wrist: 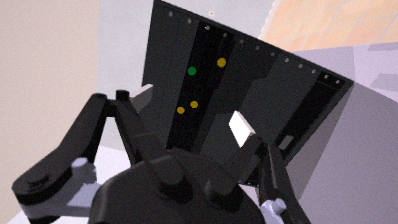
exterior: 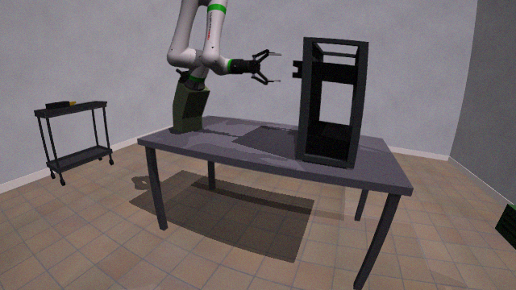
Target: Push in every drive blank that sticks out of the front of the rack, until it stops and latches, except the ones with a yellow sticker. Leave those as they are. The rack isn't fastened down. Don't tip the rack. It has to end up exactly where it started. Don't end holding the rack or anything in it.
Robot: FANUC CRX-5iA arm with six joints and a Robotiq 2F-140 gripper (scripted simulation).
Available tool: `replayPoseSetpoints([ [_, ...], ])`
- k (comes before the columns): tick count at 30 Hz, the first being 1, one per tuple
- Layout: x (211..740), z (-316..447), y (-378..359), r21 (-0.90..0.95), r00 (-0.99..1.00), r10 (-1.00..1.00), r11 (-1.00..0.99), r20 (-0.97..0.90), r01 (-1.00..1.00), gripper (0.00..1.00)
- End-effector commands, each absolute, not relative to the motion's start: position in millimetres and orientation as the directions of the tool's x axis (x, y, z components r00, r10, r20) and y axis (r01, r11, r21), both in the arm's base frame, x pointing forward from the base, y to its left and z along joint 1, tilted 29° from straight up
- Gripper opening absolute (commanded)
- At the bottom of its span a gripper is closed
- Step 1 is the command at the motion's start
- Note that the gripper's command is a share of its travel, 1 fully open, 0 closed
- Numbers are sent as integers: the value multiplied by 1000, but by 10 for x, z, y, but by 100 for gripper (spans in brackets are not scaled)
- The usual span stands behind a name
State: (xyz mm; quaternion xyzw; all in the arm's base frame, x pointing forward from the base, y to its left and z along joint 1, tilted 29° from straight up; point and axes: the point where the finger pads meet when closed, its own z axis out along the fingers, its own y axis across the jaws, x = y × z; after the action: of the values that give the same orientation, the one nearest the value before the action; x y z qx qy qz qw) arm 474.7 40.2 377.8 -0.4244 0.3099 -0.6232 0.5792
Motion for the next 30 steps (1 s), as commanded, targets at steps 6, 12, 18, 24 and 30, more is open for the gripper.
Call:
replayPoseSetpoints([
  [6, 4992, 3886, 820, -877, 27, -985, -138, 170, 460, 100],
  [12, 5095, 3931, 1002, -877, 27, -985, -138, 170, 460, 100],
  [18, 5186, 3970, 1165, -877, 27, -985, -138, 170, 460, 100],
  [24, 5200, 3976, 1189, -877, 27, -985, -138, 170, 460, 100],
  [30, 5200, 3976, 1189, -877, 27, -985, -138, 170, 460, 100],
])
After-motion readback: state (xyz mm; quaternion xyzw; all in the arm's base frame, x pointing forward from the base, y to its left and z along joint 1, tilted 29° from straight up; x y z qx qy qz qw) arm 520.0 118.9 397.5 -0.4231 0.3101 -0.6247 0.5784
